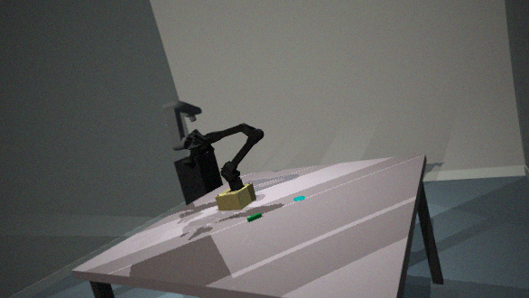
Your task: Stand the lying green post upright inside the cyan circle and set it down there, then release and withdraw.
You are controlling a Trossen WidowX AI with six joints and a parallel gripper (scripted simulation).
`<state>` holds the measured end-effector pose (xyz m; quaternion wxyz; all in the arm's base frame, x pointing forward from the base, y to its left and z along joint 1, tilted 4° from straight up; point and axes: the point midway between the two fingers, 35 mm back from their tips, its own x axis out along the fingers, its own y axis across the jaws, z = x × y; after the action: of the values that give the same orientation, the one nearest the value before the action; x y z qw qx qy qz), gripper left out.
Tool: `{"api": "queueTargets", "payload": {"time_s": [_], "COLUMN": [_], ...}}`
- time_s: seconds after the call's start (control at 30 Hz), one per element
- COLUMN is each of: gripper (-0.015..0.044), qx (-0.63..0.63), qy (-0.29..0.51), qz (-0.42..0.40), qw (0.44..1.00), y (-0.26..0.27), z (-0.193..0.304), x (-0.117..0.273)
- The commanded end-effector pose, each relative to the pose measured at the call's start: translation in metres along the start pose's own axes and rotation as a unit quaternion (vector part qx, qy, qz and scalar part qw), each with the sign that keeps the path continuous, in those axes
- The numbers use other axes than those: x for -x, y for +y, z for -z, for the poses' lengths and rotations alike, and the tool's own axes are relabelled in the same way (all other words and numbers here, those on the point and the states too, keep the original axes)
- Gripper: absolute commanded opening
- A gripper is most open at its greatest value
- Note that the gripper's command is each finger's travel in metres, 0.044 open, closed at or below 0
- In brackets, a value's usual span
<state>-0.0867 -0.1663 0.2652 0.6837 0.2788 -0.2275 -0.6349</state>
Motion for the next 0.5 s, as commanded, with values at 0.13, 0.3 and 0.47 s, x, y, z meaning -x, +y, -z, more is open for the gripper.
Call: {"api": "queueTargets", "payload": {"time_s": [0.13,0.3,0.47], "gripper": [0.0269,0.0233,0.0233], "qx": [0.025,0.068,0.12], "qy": [0.038,0.099,0.167], "qz": [-0.005,-0.014,-0.029], "qw": [0.999,0.993,0.978], "y": [-0.002,-0.004,-0.003], "z": [0.004,0.015,0.032], "x": [-0.014,-0.035,-0.057]}}
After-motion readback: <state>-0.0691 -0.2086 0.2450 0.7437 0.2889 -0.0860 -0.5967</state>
